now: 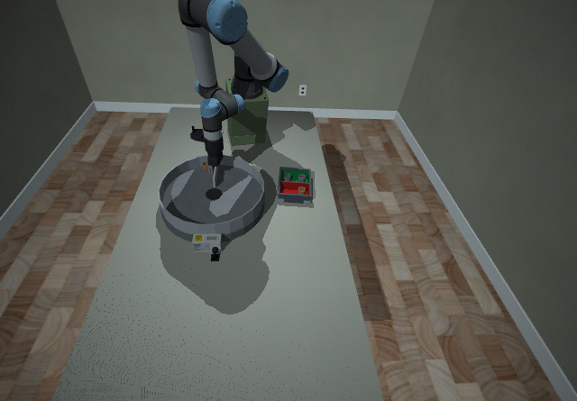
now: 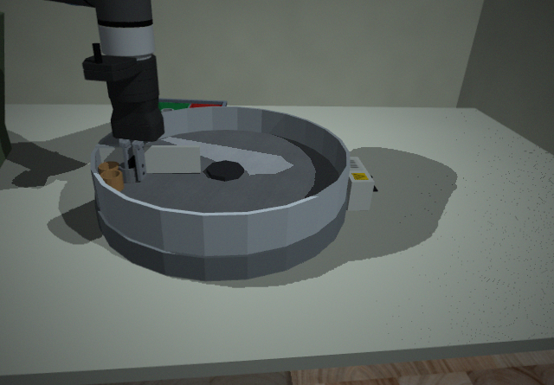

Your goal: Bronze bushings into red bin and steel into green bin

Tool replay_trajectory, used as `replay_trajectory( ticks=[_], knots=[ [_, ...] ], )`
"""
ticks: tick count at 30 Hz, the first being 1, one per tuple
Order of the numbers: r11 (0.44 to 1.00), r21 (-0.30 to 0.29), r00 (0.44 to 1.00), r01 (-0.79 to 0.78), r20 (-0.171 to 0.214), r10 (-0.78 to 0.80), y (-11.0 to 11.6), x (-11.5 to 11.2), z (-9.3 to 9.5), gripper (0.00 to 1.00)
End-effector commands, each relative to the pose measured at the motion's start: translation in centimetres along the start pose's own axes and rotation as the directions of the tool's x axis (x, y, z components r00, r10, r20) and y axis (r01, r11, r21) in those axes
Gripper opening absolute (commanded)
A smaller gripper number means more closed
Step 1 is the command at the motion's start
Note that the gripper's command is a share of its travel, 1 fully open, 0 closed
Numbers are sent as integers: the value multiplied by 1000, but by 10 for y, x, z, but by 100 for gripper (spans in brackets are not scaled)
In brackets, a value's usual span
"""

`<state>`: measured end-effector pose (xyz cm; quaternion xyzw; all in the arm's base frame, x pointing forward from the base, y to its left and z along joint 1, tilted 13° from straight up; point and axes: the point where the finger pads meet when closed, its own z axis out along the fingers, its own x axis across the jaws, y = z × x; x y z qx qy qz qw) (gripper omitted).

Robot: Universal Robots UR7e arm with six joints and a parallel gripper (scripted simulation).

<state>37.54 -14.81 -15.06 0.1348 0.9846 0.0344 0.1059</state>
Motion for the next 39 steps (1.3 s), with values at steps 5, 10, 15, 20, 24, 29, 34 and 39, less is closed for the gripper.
replay_trajectory(
  ticks=[5, 10, 15, 20, 24, 29, 34, 39],
  knots=[
    [1000, 1, 1000, 0, 0, 0, 0, 0, -3, 0],
    [1000, 1, 1000, 0, 0, 0, 0, 0, -6, 0],
    [1000, 1, 1000, 0, 0, 0, 0, 0, -6, 0],
    [1000, 1, 1000, 0, 0, 0, 0, 0, -7, 0],
    [1000, 1, 1000, 0, 0, 0, 0, 0, -9, 0],
    [1000, 1, 1000, 0, 0, 0, 0, 0, -10, 0],
    [1000, 1, 1000, 0, 0, 0, 0, 0, -12, 0],
    [1000, 1, 1000, 0, 0, 0, 0, 0, -12, 0]
  ],
)
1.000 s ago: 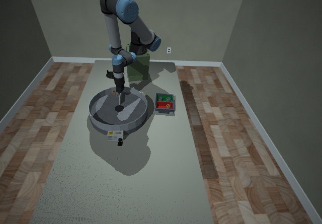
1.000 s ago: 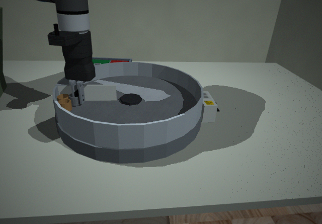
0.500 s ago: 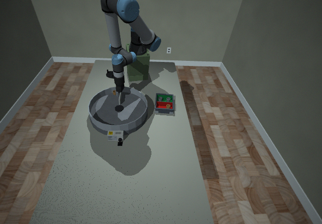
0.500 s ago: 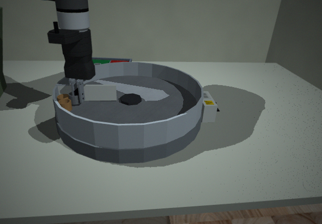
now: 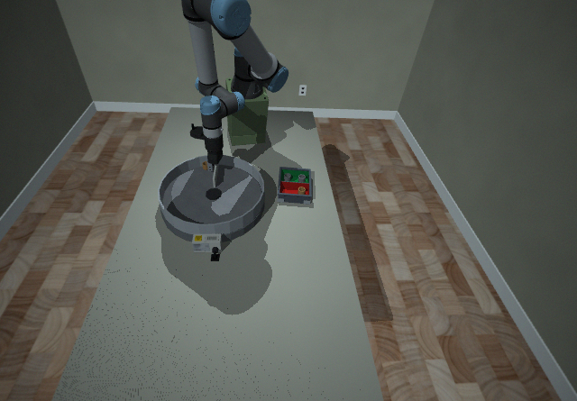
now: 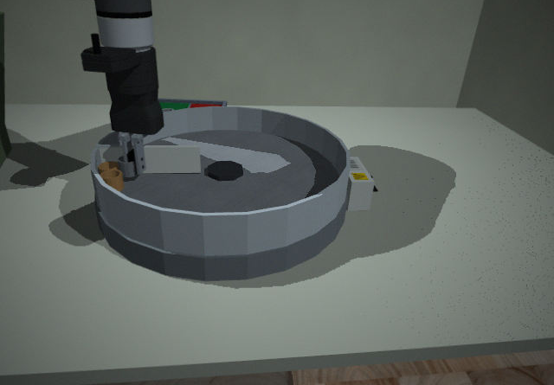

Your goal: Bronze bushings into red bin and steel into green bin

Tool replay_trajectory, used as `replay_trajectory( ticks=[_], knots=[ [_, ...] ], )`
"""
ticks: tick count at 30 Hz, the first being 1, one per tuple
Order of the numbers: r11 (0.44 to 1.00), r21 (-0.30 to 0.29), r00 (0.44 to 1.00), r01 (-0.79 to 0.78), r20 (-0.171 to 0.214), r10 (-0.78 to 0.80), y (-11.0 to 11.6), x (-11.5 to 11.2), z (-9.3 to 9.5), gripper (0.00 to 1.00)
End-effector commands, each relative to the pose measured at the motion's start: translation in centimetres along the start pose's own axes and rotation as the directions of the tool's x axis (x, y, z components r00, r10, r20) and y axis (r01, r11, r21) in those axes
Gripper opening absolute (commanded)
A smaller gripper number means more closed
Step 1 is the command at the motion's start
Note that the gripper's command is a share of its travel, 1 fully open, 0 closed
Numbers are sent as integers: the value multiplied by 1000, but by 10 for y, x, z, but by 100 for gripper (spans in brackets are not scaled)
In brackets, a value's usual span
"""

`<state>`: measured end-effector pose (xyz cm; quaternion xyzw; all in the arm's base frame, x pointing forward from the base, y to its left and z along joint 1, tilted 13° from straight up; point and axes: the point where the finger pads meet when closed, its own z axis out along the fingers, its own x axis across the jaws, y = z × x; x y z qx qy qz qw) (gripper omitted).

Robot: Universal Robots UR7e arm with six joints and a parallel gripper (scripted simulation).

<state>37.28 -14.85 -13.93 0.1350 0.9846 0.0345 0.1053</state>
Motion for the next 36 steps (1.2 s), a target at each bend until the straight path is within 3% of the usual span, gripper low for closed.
replay_trajectory(
  ticks=[1, 36],
  knots=[
    [1000, 0, 1000, 0, 1, 0, 0, 0, -1, 0],
    [1000, 0, 1000, 0, 1, 0, 0, 0, -11, 0]
  ],
)
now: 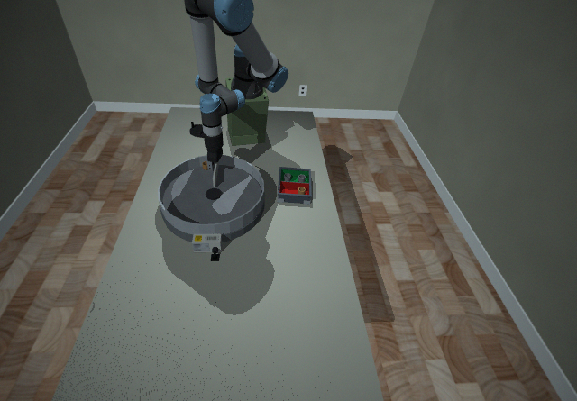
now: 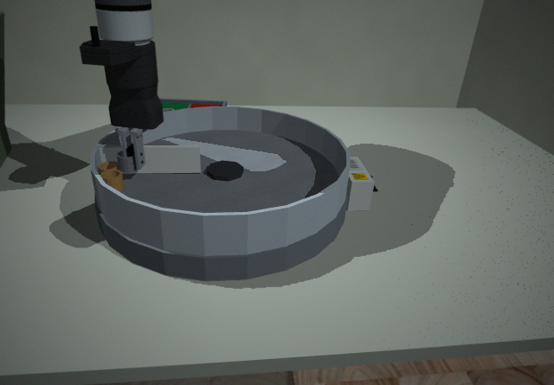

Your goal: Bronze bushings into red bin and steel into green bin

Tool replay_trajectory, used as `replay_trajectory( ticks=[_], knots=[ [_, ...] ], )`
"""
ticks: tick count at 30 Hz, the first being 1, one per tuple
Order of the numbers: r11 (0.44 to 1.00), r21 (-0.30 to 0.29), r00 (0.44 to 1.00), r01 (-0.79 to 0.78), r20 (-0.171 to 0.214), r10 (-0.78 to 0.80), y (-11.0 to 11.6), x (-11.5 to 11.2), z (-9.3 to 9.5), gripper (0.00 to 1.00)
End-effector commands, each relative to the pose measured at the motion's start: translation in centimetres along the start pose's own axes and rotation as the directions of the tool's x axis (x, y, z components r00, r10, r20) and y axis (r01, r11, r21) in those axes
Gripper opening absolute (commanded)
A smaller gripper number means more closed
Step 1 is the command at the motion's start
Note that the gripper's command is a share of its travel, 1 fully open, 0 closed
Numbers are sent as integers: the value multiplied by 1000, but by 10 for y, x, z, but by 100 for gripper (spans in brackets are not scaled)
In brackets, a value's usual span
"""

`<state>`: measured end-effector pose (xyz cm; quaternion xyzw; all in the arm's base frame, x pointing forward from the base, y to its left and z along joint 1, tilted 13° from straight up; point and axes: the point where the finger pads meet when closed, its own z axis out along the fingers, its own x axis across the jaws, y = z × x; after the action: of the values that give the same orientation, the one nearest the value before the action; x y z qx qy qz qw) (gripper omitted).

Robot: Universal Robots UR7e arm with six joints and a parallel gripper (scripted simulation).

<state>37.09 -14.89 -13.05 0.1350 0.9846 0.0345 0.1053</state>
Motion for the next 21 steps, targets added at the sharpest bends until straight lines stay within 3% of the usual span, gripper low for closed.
replay_trajectory(
  ticks=[1, 21],
  knots=[
    [1000, 0, 1000, 0, 1, 0, 0, 0, -2, 0],
    [1000, 0, 1000, 0, 1, 0, 0, 0, -8, 0]
  ],
)
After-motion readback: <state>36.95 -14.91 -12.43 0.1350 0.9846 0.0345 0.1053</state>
